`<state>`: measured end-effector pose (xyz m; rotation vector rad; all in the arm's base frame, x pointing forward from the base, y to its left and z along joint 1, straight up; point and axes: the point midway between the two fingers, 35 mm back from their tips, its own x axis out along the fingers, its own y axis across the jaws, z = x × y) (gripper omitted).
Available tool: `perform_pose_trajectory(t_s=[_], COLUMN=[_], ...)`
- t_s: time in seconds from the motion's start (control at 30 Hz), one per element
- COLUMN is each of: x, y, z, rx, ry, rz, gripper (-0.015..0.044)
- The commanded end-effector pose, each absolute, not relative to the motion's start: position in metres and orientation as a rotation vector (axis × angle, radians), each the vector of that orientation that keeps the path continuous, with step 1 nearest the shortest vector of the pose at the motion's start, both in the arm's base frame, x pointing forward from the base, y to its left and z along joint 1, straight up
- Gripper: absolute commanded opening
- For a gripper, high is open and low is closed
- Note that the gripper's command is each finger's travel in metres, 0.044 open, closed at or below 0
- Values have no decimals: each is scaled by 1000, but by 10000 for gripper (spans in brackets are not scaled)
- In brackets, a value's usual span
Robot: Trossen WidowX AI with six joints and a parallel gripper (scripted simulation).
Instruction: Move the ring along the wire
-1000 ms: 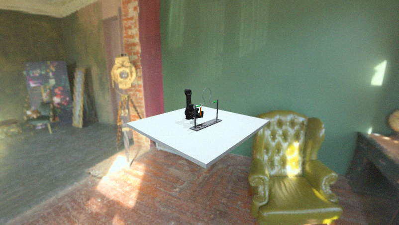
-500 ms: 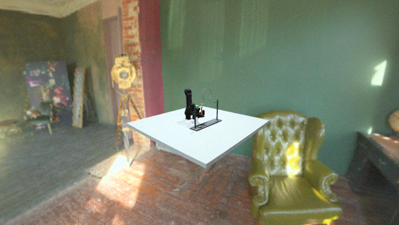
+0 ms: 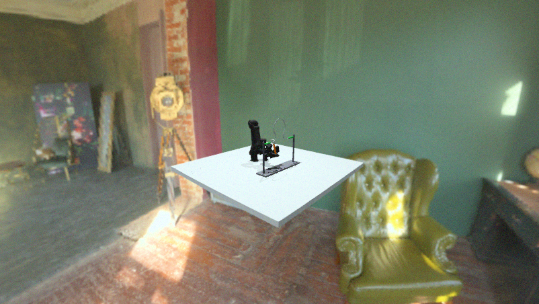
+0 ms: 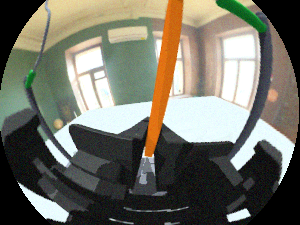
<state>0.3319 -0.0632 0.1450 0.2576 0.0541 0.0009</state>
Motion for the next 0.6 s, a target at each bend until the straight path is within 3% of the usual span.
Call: perform_pose_trajectory(t_s=[0.0, 0.57], x=[330, 317], y=[-48, -10], z=[147, 169], rx=[346, 613], ry=[58, 168], rz=[4, 55], gripper=[-150, -150])
